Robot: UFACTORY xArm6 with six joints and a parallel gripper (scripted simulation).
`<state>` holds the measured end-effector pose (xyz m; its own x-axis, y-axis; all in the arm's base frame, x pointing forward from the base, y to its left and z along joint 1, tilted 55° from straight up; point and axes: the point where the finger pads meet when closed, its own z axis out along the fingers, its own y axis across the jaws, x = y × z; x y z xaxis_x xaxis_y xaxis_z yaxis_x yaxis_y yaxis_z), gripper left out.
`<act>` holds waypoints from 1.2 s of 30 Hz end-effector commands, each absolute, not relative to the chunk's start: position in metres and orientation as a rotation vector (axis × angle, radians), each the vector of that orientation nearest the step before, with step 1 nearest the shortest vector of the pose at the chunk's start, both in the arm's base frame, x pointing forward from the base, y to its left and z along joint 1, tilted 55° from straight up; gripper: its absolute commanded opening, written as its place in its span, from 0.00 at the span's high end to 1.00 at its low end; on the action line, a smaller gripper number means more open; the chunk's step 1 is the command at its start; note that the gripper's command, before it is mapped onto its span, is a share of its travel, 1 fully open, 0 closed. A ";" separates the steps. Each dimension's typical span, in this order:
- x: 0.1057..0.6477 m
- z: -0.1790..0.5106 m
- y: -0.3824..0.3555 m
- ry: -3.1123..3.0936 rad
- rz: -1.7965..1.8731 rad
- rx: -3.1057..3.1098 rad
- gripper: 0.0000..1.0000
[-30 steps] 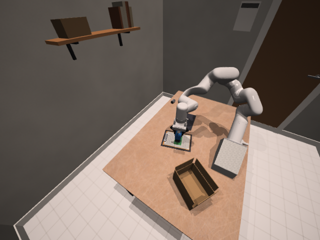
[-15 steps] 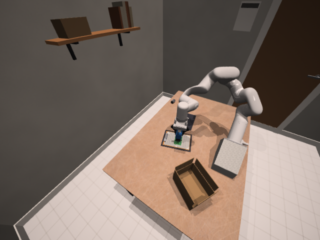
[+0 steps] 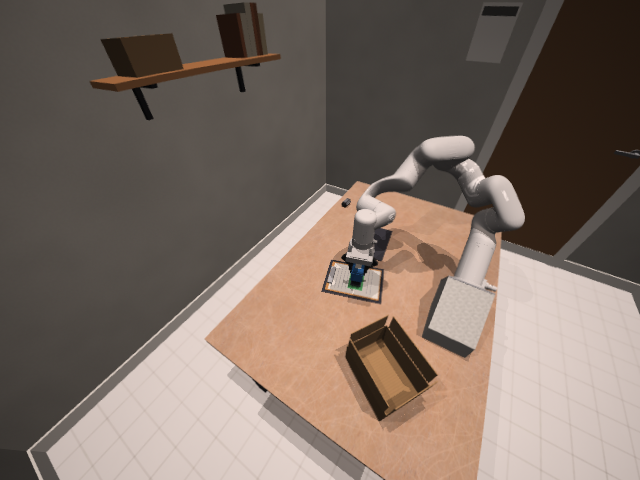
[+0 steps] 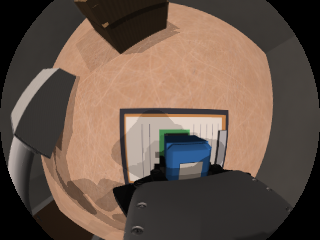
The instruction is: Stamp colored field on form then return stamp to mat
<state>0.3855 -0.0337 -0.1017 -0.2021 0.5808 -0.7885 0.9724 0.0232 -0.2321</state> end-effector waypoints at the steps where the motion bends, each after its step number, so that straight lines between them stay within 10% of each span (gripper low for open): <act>1: 0.386 -0.105 -0.039 1.823 -1.057 1.578 0.70; 36: 0.383 -0.123 -0.064 1.823 -1.057 1.578 0.70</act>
